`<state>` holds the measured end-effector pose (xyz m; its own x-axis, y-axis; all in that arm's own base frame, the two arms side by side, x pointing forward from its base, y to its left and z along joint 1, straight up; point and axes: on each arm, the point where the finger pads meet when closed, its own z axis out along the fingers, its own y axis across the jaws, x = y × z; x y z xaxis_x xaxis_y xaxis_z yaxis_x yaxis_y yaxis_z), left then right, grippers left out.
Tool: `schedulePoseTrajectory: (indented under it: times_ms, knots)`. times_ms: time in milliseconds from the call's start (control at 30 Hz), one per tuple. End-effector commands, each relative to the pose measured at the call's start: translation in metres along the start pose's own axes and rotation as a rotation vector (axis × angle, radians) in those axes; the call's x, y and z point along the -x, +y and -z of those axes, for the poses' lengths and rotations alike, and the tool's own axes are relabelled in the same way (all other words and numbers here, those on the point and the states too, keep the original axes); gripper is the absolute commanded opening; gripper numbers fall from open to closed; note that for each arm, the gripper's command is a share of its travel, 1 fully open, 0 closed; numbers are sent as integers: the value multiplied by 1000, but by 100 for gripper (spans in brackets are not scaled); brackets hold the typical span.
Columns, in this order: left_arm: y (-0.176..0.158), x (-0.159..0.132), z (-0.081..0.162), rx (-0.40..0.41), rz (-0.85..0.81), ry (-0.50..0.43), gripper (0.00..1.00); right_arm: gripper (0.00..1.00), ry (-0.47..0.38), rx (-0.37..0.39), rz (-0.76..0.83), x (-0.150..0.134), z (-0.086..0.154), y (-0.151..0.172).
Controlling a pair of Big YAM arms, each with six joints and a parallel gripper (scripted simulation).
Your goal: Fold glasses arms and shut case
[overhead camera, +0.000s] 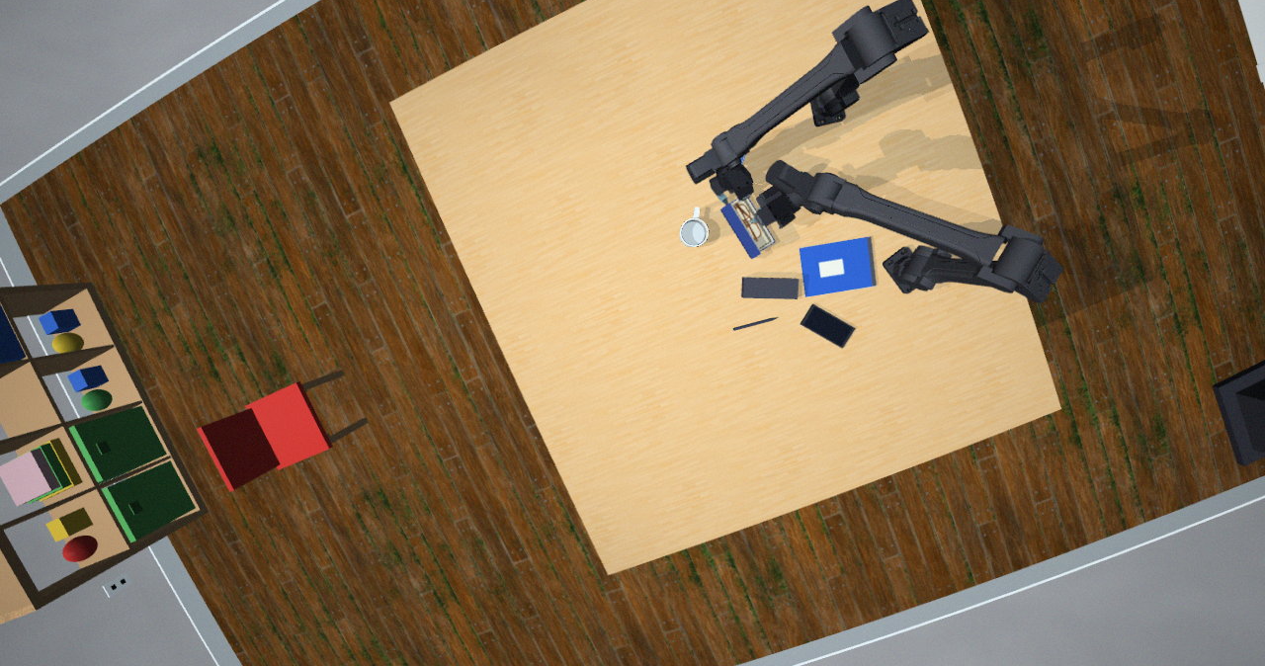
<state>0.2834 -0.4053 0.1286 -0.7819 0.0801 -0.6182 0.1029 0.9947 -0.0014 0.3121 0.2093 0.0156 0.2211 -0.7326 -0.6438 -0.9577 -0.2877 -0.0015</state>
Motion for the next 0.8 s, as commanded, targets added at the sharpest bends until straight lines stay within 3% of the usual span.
schedulePoseTrajectory:
  times_ms: [0, 33, 233, 567, 600, 633, 767]
  knots:
    - [7, -3, -7, 21, -22, 15, 0, 57, 8, 8, -55, -9, 1, 5]
    - [-6, 16, 3, -19, 16, -11, 0, 57, 8, 8, -55, -9, 1, 5]
    - [12, -8, -12, 21, -23, 43, 0, 57, 8, 8, -55, -9, 1, 5]
    - [17, -11, -15, 19, -21, 71, 0, 57, 8, 8, -55, -9, 1, 5]
    - [1, 10, -6, -20, 14, 44, 0, 57, 8, 8, -55, -9, 1, 5]
    - [-3, 12, -7, -20, 8, 48, 0, 57, 8, 8, -55, -9, 1, 5]
    - [7, 1, -13, -7, -2, 73, 0, 57, 8, 8, -55, -9, 1, 5]
